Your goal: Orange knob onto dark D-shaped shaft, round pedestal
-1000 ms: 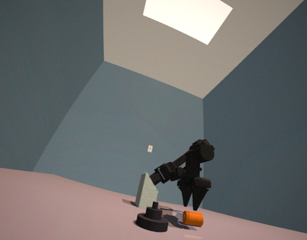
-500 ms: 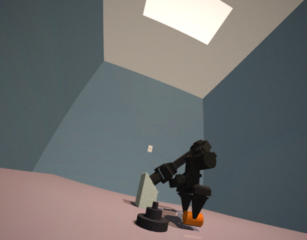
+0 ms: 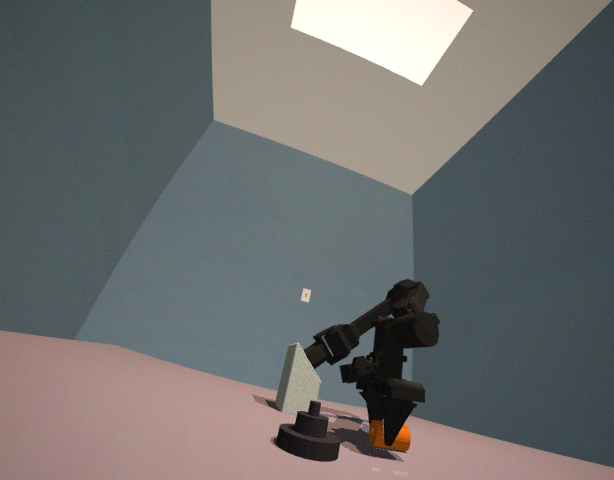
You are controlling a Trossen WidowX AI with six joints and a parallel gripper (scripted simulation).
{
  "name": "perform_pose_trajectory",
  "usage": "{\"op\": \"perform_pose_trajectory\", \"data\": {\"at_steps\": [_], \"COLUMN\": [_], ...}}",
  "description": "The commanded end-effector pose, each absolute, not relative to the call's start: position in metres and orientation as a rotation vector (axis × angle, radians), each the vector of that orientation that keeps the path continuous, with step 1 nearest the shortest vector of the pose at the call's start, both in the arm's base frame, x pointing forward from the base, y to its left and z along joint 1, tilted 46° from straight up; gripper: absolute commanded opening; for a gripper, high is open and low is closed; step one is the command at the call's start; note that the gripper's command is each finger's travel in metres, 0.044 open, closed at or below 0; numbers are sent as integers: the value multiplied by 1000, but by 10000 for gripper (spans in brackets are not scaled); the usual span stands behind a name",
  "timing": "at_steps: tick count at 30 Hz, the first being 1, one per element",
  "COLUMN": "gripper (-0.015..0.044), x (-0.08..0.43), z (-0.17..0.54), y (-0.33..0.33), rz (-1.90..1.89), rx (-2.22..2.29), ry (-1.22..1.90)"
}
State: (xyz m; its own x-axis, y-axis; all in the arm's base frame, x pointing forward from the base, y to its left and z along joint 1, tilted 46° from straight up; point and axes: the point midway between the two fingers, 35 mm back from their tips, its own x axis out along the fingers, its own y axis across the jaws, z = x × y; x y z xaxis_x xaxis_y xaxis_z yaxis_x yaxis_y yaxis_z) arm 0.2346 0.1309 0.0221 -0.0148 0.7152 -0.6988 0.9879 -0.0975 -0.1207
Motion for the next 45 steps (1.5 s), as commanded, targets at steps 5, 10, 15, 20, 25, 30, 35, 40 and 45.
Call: {"op": "perform_pose_trajectory", "data": {"at_steps": [5,10,15,20,25,30,35,40,45], "gripper": [240,233,200,181,181,181,181,181,181], "x": [235,235,235,235,235,236,237,237,238], "z": [22,22,22,22,25,31,36,40,45], "y": [131,131,131,131,131,132,133,134,135], "rz": [-888,-888,-888,-888,-923,-989,-1042,-1090,-1137], "rx": [1860,1860,1860,1860,1820,1749,1689,1633,1575], "ry": [1768,1768,1768,1768,1739,1683,1636,1591,1545]}}
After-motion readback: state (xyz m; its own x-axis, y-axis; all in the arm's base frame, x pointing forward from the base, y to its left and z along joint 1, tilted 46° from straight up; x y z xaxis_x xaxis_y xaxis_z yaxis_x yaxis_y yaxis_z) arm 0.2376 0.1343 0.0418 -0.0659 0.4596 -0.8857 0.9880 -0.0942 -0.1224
